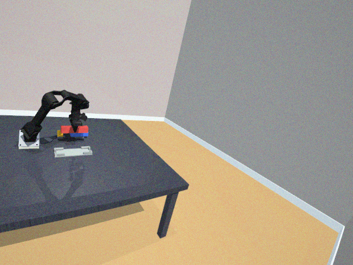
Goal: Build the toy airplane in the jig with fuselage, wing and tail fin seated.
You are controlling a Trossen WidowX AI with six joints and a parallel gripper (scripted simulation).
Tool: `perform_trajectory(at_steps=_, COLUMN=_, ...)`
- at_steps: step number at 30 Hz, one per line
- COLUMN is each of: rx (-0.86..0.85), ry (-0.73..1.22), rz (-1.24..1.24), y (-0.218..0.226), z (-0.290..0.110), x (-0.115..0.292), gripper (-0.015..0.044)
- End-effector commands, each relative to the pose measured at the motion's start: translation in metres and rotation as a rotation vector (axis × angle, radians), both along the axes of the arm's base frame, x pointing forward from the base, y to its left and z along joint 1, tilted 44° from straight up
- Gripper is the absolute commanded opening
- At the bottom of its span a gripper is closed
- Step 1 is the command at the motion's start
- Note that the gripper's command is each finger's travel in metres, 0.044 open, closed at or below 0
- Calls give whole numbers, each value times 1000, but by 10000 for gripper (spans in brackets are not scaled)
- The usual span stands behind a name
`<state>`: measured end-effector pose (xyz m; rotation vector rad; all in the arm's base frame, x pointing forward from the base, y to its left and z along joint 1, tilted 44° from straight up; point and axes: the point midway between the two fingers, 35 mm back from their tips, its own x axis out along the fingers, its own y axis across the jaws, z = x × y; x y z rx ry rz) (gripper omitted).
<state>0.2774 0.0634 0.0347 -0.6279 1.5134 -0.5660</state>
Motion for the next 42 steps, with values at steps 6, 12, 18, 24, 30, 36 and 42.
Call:
perform_trajectory(at_steps=6, rx=5, ry=-9, rz=1, y=20, z=24, x=-3, gripper=0)
perform_trajectory(at_steps=12, rx=4, ry=-8, rz=0, y=25, z=30, x=-5, gripper=0)
perform_trajectory(at_steps=18, rx=11, ry=-9, rz=0, y=8, z=36, x=-1, gripper=0)
perform_trajectory(at_steps=24, rx=17, ry=-11, rz=0, y=-11, z=42, x=1, gripper=0)
perform_trajectory(at_steps=30, rx=20, ry=-14, rz=-1, y=-30, z=47, x=3, gripper=0)
perform_trajectory(at_steps=36, rx=20, ry=-17, rz=-3, y=-49, z=53, x=3, gripper=0)
perform_trajectory(at_steps=42, rx=17, ry=-20, rz=-5, y=-68, z=59, x=1, gripper=0)
